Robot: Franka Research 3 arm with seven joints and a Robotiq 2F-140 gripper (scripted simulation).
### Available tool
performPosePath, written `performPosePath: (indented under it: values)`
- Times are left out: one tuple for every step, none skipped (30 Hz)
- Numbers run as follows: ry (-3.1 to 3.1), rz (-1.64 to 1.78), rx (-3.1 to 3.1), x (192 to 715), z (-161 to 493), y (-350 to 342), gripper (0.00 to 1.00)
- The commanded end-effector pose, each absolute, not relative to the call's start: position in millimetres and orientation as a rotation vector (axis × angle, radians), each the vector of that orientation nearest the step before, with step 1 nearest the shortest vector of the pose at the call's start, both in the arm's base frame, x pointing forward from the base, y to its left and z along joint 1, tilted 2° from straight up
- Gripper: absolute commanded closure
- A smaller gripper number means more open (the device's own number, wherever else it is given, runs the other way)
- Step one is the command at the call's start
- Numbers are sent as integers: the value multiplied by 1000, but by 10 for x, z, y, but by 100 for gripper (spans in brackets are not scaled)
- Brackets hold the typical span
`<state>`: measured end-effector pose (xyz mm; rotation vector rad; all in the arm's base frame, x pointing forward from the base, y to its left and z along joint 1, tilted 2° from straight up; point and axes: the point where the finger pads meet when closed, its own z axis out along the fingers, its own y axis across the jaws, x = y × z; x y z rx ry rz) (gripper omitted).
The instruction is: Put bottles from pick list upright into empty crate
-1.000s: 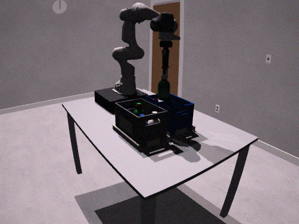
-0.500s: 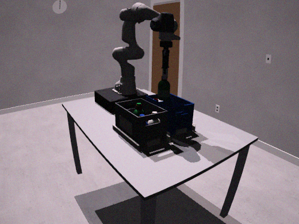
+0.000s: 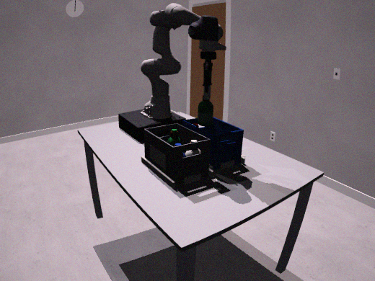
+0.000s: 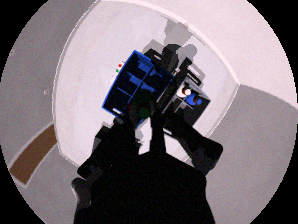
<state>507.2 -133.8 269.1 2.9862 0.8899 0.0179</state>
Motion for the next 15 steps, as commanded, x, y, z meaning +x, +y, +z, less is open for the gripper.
performPosePath:
  values:
    - [888,35,2975,5120,2748,-1338,100]
    - [888,35,2975,5120,2748,-1338,100]
    - [888,35,2975,5121,2748,-1338,100]
    - [888,35,2975,5121,2748,-1338,100]
    - [888,35,2975,5121,2748,-1338,100]
    - [888,35,2975,5121,2748,-1338,100]
    - [888,35,2975,5121,2748,-1338,100]
    - [888,35,2975,5121,2748,-1338,100]
    - [888,35,2975,5121,2748,-1339,100]
    - [888,35,2975,5121,2748,-1339,100]
    - [888,35,2975,5121,2748,-1339,100]
    - [888,35,2975,5121,2748,-1339,100]
    - [888,35,2975,5121,2748,-1339,100]
    - [888,35,2975,5121,2738,-1339,100]
    - [888,35,2975,5121,2728,-1339,100]
